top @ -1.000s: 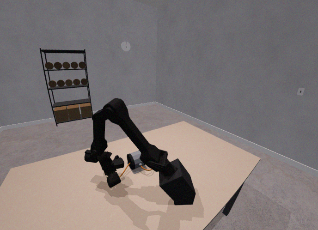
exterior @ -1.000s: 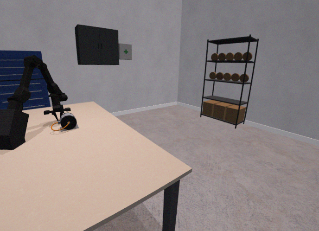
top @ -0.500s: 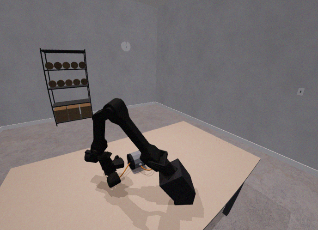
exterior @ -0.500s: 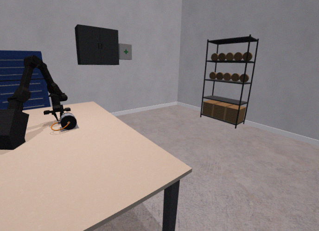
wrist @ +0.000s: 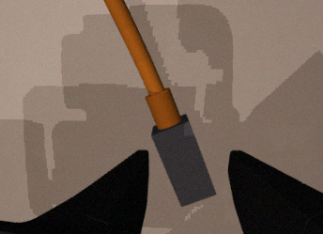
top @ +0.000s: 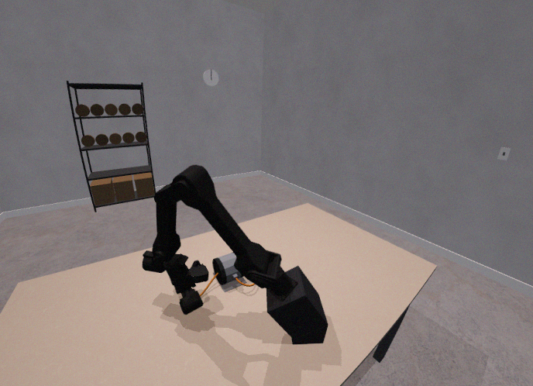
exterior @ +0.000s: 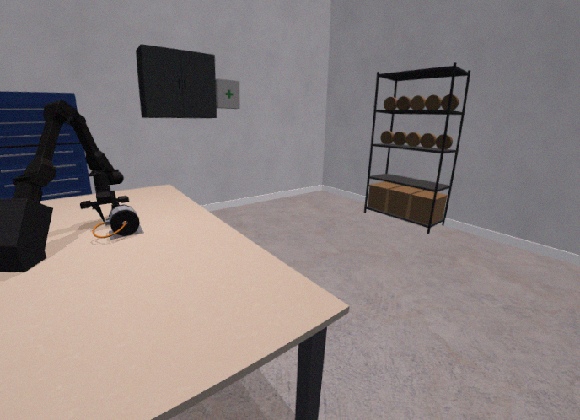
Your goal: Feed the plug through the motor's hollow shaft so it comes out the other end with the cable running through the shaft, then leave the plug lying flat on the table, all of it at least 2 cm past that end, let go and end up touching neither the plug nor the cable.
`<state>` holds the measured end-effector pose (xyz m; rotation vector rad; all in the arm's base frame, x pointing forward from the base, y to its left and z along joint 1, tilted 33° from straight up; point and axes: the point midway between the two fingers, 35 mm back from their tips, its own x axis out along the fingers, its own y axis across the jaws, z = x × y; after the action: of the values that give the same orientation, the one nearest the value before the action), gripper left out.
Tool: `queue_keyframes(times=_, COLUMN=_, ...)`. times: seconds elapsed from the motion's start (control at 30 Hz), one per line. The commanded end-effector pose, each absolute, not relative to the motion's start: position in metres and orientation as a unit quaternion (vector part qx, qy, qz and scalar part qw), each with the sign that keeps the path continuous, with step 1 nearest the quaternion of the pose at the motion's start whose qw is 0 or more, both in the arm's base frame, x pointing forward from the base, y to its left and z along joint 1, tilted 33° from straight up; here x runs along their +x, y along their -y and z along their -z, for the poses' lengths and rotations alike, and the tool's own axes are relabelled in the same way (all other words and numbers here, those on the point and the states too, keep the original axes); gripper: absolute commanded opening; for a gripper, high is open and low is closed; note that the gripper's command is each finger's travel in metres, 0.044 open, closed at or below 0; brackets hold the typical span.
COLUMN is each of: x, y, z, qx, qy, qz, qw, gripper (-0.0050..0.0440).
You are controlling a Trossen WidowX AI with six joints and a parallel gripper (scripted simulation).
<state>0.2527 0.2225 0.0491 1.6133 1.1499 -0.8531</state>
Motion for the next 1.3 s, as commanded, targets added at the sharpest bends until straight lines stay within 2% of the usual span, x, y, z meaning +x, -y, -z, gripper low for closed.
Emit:
queue_keyframes(times=0.0, x=0.253, y=-0.223, z=-0.049, qx=0.659, qy=-0.470, qz=0.348, qw=0.473, gripper=0.0145)
queue_keyframes(times=0.4, x=0.253, y=-0.223, z=-0.049, qx=0.659, qy=-0.470, qz=0.348, qw=0.473, gripper=0.0065)
queue_keyframes(times=0.53, x=0.253, y=-0.223, z=-0.049, qx=0.659, qy=-0.470, qz=0.348, qw=0.473, gripper=0.0051)
queue_keyframes(times=0.6, x=0.251, y=-0.224, z=-0.049, qx=0.659, qy=-0.470, qz=0.348, qw=0.473, gripper=0.0003)
queue_keyframes(times=0.97, x=0.224, y=-0.247, z=-0.051, qx=0.658, qy=-0.471, qz=0.349, qw=0.473, gripper=0.0000)
queue_keyframes(times=1.27, x=0.225, y=-0.246, z=-0.052, qx=0.658, qy=-0.470, qz=0.349, qw=0.474, gripper=0.0000)
